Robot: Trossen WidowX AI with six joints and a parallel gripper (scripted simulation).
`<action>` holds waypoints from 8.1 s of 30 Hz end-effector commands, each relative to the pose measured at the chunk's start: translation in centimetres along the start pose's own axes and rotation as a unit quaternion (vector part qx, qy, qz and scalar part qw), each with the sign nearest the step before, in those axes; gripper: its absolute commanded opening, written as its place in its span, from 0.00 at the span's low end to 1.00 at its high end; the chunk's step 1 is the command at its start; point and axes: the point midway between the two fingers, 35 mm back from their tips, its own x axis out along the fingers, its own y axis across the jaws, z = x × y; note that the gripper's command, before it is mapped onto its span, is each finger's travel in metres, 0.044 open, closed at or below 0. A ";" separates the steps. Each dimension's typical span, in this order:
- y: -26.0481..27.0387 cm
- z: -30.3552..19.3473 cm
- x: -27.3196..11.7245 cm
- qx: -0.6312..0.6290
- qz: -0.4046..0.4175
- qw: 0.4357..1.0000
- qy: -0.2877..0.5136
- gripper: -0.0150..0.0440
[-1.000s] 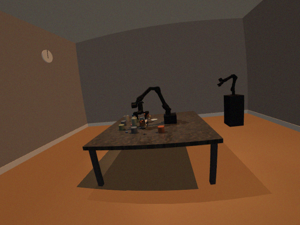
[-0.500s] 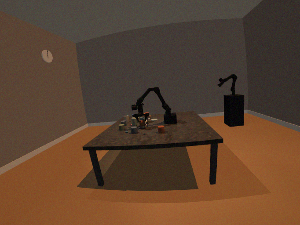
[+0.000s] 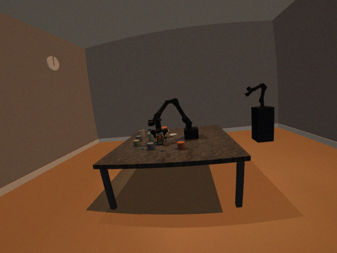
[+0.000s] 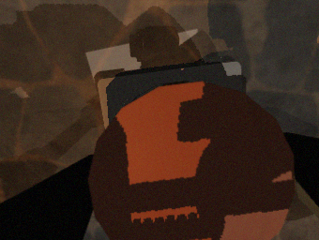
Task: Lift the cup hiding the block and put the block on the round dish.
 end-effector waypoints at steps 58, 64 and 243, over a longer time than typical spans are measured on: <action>-0.4 0.2 -3.6 -0.003 0.005 1.000 0.000 0.25; -0.4 0.3 -4.3 -0.003 0.004 1.000 0.000 0.25; 11.8 9.3 3.0 -0.005 0.012 1.000 -0.005 0.74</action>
